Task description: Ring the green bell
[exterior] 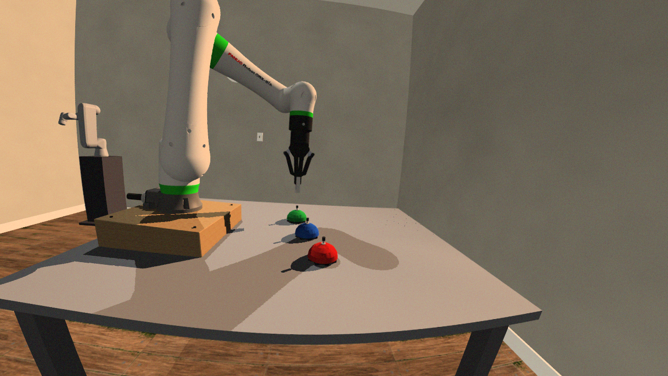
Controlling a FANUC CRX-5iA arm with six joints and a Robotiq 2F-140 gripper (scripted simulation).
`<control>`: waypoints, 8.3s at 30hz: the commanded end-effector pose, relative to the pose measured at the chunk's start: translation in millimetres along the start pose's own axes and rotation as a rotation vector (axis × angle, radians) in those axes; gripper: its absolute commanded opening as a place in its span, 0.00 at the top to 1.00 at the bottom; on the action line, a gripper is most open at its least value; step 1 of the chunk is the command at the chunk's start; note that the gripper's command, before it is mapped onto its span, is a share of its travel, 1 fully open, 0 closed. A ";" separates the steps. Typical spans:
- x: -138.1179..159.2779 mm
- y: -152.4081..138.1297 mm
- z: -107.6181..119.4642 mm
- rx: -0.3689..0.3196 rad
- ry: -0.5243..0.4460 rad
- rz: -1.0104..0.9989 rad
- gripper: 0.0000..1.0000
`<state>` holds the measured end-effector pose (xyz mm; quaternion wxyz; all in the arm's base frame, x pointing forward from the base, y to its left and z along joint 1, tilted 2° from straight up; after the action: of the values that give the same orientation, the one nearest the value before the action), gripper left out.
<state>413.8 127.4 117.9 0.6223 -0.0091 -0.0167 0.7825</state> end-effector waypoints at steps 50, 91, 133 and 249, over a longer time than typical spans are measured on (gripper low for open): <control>0.3 5.5 -48.9 0.000 0.000 0.000 1.00; 0.3 5.5 -56.8 0.000 0.000 0.000 1.00; 0.3 5.5 -60.6 0.000 0.000 0.000 1.00; 0.2 5.5 -54.2 0.000 0.000 0.000 1.00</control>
<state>410.2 127.1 63.3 0.6223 -0.0091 -0.0167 0.7825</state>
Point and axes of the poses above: the point where the finger pads meet when closed, its own z axis back along the fingers, its own y axis across the jaws, x = y × z, the point moved 2 cm from there along z, back along the fingers
